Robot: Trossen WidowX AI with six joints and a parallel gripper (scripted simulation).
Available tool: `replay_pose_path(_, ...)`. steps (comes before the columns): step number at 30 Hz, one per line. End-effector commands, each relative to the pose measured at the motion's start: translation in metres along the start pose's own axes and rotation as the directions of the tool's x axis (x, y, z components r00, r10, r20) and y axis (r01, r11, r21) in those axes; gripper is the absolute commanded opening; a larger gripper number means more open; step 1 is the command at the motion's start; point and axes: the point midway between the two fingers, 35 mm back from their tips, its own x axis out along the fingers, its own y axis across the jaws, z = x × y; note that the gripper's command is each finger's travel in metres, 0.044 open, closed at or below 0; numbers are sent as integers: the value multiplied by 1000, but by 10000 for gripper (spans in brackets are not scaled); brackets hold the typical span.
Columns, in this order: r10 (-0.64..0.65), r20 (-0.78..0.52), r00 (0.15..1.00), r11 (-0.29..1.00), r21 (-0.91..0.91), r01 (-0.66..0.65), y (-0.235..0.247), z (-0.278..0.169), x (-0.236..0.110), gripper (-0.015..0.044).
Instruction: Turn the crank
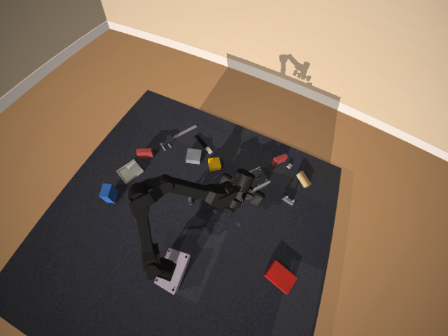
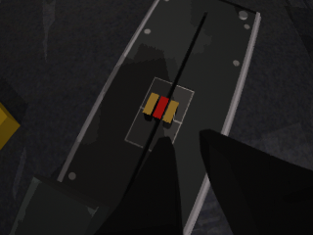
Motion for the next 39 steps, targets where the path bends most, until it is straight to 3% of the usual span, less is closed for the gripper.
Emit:
replay_pose_path(1, 0, 0, 1000, 1000, 0, 0, 0, 0, 0, 0)
replay_pose_path(19, 1, 0, 1000, 1000, 0, -1, 0, 0, 0, 0)
replay_pose_path(36, 1, 0, 1000, 1000, 0, -1, 0, 0, 0, 440)
replay_pose_path(39, 1, 0, 1000, 1000, 0, -1, 0, 0, 0, 387)
